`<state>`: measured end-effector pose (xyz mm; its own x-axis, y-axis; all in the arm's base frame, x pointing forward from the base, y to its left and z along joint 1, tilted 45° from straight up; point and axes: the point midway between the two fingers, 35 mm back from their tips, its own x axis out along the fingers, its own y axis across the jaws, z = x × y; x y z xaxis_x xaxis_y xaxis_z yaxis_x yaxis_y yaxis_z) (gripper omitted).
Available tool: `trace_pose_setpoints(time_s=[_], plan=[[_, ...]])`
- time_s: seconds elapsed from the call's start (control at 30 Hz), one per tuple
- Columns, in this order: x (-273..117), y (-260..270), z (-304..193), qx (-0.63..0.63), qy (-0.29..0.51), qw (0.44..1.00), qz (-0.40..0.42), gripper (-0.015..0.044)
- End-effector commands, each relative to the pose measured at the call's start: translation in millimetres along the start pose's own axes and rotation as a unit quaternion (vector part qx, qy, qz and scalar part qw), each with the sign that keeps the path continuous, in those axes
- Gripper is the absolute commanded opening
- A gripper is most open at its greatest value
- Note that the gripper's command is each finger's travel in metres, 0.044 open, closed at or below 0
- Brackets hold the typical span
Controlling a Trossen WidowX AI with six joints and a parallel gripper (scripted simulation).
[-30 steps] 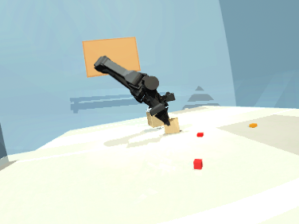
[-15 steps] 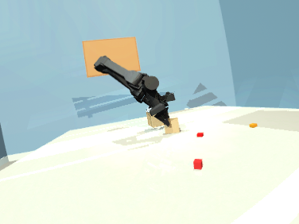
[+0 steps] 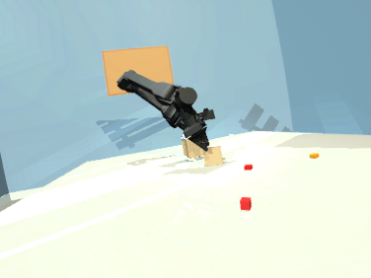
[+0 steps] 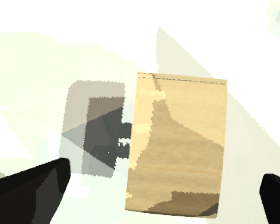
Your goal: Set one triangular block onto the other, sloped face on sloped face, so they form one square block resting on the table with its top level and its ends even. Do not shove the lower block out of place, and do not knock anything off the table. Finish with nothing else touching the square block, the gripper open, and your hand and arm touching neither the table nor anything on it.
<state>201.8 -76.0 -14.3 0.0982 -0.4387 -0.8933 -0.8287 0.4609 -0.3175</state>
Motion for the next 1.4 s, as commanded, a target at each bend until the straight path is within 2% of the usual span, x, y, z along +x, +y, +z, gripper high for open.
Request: trace_pose_setpoints(time_s=[0.0,0.07,0.13,1.37], plan=[[-49,-6,3,0.005,-0.004,1.0,-0.01,0.044],[-77,-2,-1,0.004,-0.004,1.0,-0.01,0.044],[-87,0,-3,0.004,-0.003,1.0,-0.011,0.044],[-82,-2,0,0.003,-0.008,1.0,-0.013,0.044]])
